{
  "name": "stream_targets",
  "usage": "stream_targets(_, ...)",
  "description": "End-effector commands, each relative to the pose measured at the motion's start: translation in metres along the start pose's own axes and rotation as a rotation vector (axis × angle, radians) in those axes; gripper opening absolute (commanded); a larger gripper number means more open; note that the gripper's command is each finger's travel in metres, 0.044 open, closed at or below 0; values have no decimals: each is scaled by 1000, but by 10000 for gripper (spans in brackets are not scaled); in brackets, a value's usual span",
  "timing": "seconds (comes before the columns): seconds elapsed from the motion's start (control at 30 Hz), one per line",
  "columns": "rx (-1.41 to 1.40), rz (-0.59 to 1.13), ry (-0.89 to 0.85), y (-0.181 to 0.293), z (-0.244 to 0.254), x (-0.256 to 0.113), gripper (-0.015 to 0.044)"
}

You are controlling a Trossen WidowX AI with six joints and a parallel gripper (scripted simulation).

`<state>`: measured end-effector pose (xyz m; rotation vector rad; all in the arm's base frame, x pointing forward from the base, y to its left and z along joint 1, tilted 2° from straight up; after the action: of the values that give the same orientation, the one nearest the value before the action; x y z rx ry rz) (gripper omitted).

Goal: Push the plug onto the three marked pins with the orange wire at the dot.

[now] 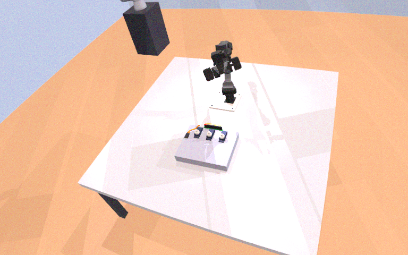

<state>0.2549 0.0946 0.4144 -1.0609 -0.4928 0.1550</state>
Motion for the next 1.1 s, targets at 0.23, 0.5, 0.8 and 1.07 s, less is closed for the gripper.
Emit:
stream_targets(0.23, -153, 45, 186, 16, -54, -4, 115)
stream_targets(0.5, -254, 87, 318, 26, -93, -13, 115)
stream_targets(0.8, -273, 142, 439, 34, -128, -21, 115)
stream_targets(1.07, -42, 196, 531, 41, -148, -9, 115)
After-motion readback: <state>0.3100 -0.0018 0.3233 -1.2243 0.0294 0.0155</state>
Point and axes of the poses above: the point midway between the two fingers, 35 mm back from their tips, its own x axis out along the fingers, its own z axis across the jaws, y = z × x, the point moved 2 cm from there along -x, back along the fingers, and after that the axes turned 9 degrees about x, right-handed, at the moved point
